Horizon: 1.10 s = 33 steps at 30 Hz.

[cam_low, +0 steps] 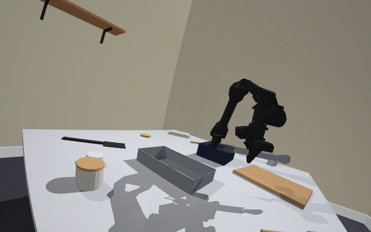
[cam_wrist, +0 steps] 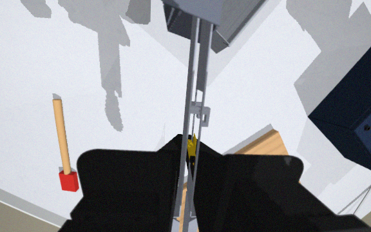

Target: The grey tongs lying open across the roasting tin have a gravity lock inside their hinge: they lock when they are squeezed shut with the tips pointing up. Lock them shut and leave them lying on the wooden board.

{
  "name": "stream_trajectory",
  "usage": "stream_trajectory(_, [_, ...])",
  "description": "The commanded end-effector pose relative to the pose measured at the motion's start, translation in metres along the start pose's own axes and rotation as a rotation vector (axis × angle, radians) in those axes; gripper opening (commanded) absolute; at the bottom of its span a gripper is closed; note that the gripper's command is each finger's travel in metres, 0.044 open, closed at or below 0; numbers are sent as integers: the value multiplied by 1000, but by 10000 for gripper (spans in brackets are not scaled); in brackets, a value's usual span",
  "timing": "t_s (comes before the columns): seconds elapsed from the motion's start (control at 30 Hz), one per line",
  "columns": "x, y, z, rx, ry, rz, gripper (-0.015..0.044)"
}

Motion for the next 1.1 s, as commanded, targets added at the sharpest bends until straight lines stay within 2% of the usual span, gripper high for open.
stream_trajectory(0.0, [-1,8,2,4,-7,113,-150])
stream_trajectory(1.07, [-21,79,4,0,-15,1405,-150])
Point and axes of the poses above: the point midway between the two fingers, 35 mm back from their tips, its own z axis back along the fingers, its own x axis across the jaws, y = z × x, the point moved 6 cm from there along z, back along the fingers, and after that the axes turned 2 degrees about z, right-handed, at the moved point
